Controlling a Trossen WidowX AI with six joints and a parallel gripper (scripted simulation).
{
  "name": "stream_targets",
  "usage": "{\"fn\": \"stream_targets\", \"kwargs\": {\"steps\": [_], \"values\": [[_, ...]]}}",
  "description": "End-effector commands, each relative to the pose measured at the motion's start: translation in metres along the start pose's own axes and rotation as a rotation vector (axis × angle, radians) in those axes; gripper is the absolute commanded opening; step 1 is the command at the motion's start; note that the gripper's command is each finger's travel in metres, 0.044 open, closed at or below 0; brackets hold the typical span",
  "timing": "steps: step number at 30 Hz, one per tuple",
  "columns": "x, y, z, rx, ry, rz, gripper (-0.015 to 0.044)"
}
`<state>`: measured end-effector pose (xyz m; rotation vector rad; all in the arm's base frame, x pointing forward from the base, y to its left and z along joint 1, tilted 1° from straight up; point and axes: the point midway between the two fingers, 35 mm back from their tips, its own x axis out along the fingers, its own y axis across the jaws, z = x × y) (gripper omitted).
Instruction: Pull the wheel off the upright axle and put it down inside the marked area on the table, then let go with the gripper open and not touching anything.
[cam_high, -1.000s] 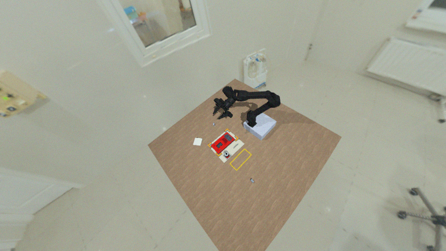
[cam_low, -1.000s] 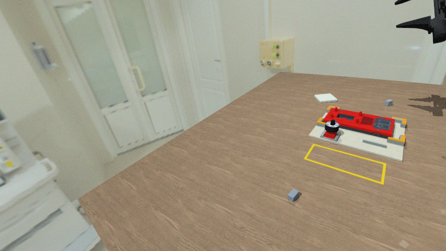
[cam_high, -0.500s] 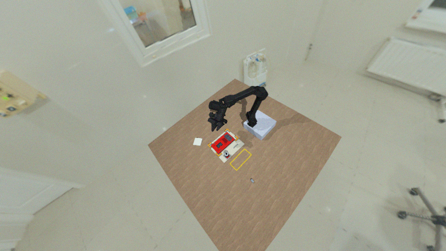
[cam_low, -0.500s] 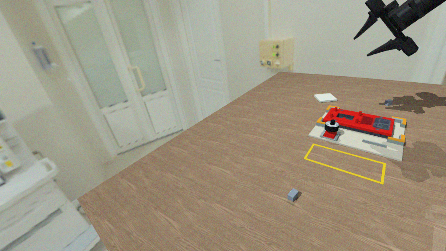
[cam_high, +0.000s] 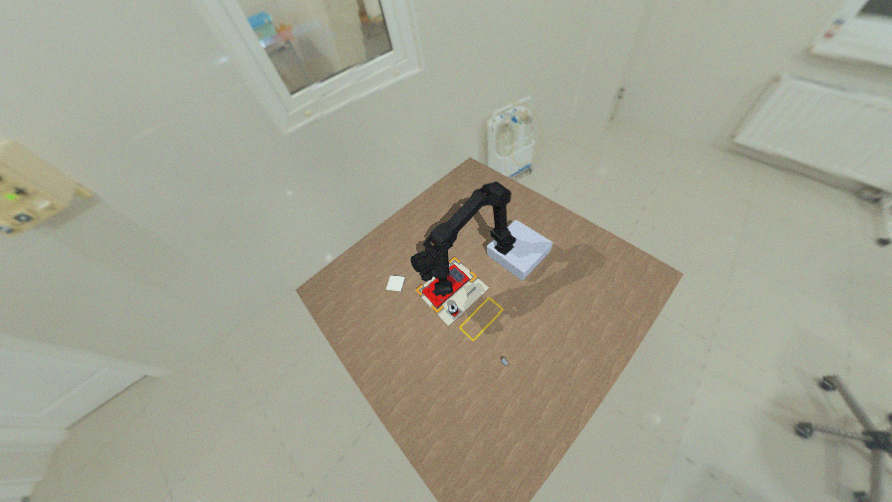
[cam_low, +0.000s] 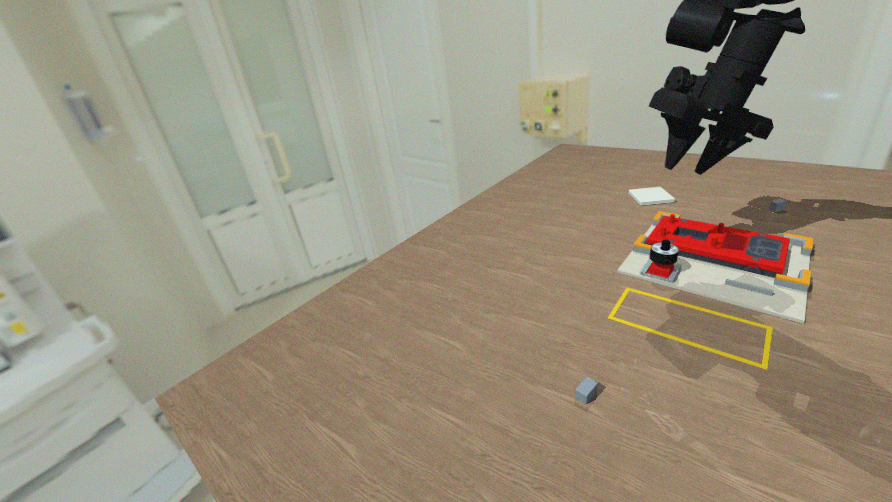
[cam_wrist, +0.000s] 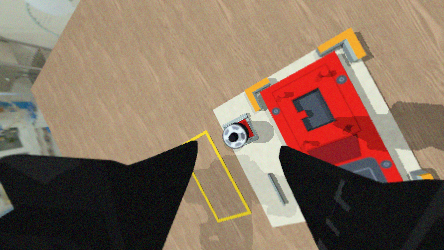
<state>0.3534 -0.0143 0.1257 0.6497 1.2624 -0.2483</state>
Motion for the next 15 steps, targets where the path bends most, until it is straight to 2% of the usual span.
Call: {"fn": "stream_targets", "kwargs": {"steps": [1,7,15], "values": [[0.025,0.011,-0.012,-0.248,0.088,-0.117,0.0300],[0.055,0.024,-0.032,-0.596,0.223,-0.257,0.0300],[0.055,0.024,-0.033,-0.607,0.227,-0.261,0.0300]]}}
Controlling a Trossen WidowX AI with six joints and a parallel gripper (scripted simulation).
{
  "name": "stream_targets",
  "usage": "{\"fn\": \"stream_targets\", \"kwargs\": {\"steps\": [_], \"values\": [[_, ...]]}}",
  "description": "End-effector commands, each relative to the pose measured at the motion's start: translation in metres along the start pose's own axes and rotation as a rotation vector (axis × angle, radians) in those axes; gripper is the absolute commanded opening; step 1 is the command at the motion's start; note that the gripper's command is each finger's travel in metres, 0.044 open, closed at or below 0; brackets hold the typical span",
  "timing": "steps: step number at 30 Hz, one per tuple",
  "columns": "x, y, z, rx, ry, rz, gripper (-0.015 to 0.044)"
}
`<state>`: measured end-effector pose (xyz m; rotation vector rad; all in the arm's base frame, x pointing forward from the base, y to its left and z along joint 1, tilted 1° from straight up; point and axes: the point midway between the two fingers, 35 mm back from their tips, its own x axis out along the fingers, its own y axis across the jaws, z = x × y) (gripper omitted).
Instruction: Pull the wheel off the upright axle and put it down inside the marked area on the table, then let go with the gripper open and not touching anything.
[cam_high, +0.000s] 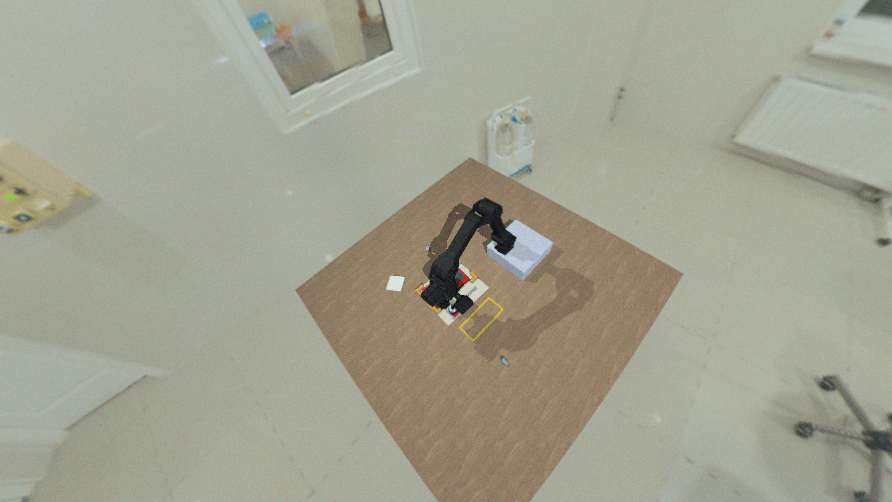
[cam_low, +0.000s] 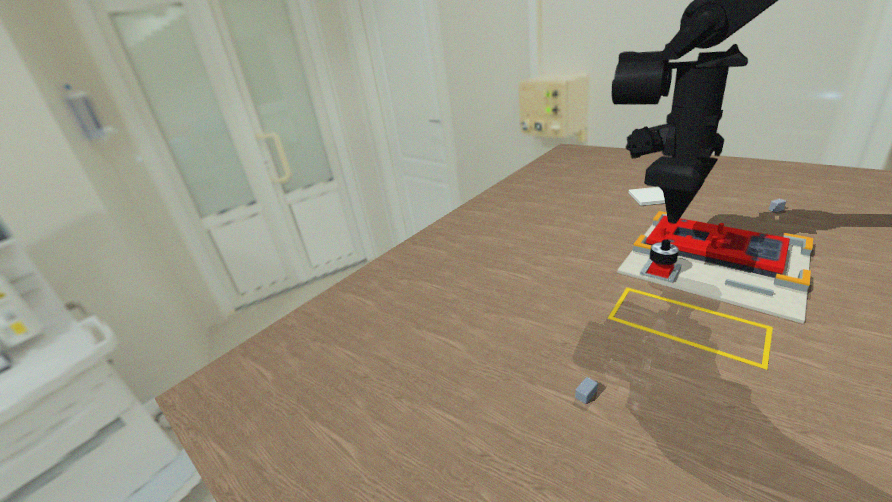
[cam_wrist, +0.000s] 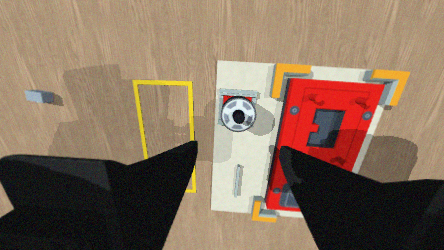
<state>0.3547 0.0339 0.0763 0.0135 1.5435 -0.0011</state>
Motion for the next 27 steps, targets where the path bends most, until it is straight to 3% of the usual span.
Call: {"fn": "stream_targets", "kwargs": {"steps": [1,11,23,27], "values": [[0.000,0.000,0.002,-0.020,0.003,-0.012,0.0300],[0.006,-0.001,0.013,-0.020,0.002,-0.012,0.0300],[0.071,-0.003,0.010,-0.020,0.002,-0.012,0.0300],[0.075,-0.003,0.010,-0.020,0.002,-0.012,0.0300]]}}
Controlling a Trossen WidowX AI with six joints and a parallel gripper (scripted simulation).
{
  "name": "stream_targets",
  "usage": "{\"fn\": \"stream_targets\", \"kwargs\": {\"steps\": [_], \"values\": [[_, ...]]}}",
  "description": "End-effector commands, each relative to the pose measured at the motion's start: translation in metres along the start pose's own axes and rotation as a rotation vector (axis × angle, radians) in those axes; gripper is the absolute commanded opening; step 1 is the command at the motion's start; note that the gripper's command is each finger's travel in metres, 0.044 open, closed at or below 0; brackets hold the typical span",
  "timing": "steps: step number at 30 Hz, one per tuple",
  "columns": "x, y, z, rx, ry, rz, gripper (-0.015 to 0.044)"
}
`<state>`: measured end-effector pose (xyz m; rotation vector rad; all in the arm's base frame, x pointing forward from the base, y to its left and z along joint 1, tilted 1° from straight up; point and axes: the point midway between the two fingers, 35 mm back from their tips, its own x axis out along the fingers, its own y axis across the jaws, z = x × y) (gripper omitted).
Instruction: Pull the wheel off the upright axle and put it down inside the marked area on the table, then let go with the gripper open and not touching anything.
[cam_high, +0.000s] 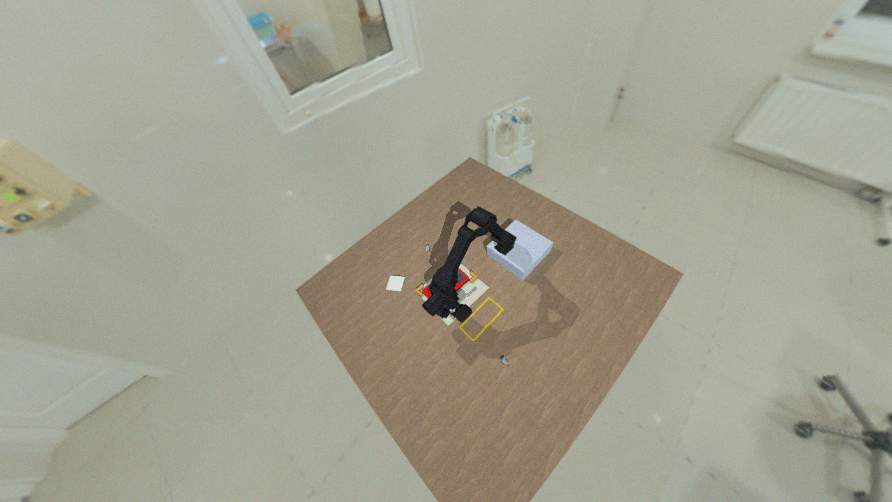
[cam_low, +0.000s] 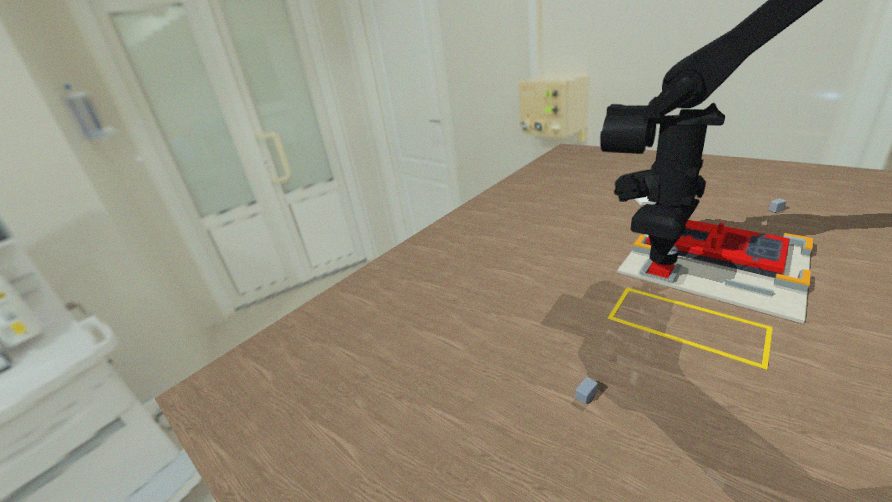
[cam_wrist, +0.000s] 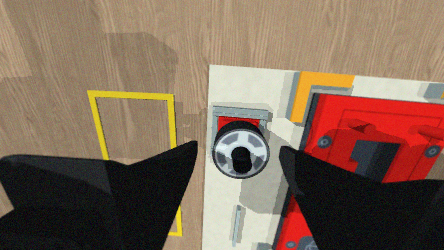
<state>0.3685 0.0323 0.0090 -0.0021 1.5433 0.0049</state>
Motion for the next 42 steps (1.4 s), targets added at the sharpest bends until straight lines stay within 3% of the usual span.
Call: {"fn": "stream_targets", "kwargs": {"steps": [1,8,11,20,26,42], "values": [[0.0073,-0.0012,-0.0022,-0.006,0.003,-0.006,0.0300],[0.0073,-0.0012,-0.0022,-0.006,0.003,-0.006,0.0300],[0.0046,-0.0001,0.0001,0.000,-0.004,0.000,0.0221],[0.0046,-0.0001,0.0001,0.000,-0.004,0.000,0.0161],[0.0034,-0.0001,0.0002,0.000,-0.004,0.000,0.0004],[-0.0018,0.0000,0.0005,-0.001,-0.003,-0.001,0.0000]]}}
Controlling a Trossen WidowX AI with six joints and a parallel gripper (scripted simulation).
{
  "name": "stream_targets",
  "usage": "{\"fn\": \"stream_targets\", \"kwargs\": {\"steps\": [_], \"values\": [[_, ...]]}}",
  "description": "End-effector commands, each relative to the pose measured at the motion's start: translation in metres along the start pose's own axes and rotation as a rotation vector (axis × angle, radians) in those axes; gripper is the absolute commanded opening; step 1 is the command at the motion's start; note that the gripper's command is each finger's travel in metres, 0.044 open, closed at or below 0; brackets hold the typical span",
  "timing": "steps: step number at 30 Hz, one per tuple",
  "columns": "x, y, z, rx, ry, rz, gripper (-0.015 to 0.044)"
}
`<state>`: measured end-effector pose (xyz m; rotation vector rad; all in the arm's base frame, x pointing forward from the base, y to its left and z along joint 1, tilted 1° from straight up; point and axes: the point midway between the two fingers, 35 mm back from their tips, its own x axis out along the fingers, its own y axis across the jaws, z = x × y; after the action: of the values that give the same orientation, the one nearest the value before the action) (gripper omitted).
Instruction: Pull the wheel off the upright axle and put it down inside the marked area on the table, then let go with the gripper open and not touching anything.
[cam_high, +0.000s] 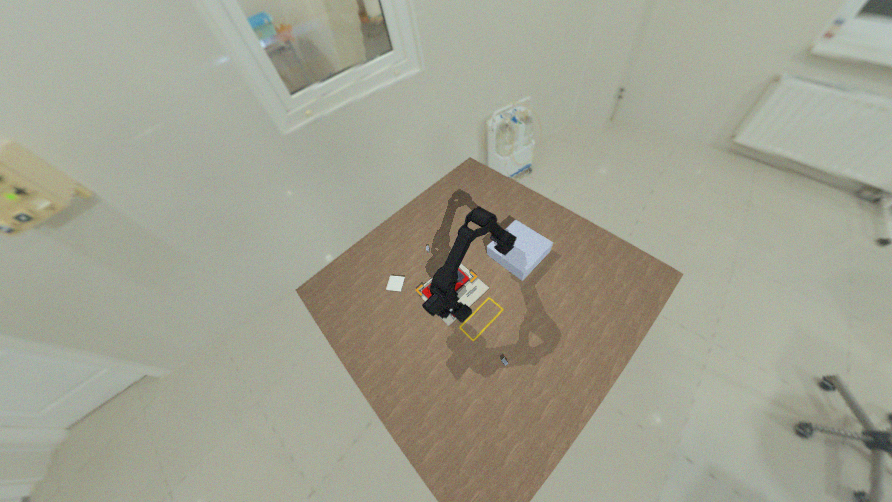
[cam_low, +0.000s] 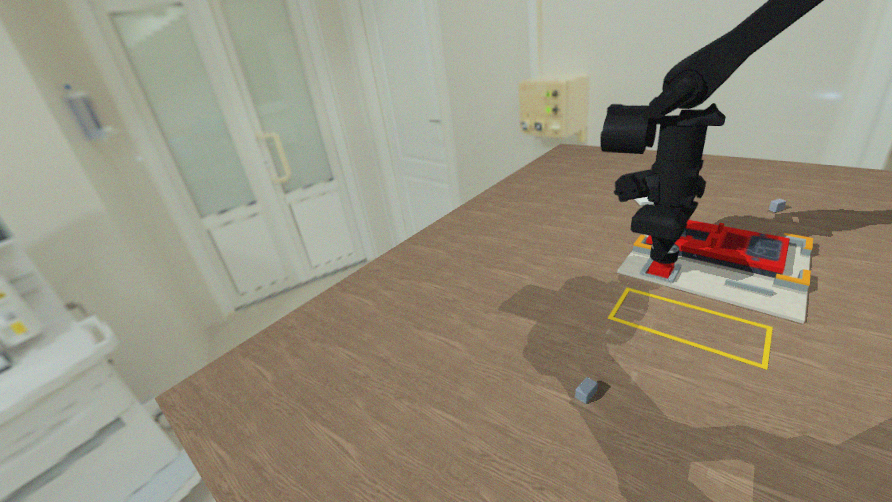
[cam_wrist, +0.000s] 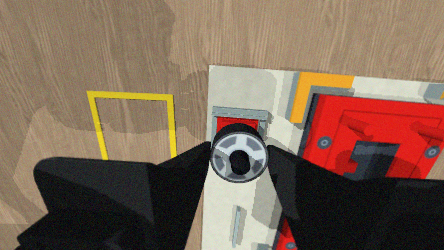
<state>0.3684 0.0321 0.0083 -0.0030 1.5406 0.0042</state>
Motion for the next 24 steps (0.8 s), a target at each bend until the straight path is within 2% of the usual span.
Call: {"fn": "stream_targets", "kwargs": {"steps": [1,24], "values": [[-0.0028,0.0002,0.0005,-0.001,0.000,0.000,0.0000],[-0.0103,0.0002,0.0008,-0.002,0.001,-0.001,0.0000]]}}
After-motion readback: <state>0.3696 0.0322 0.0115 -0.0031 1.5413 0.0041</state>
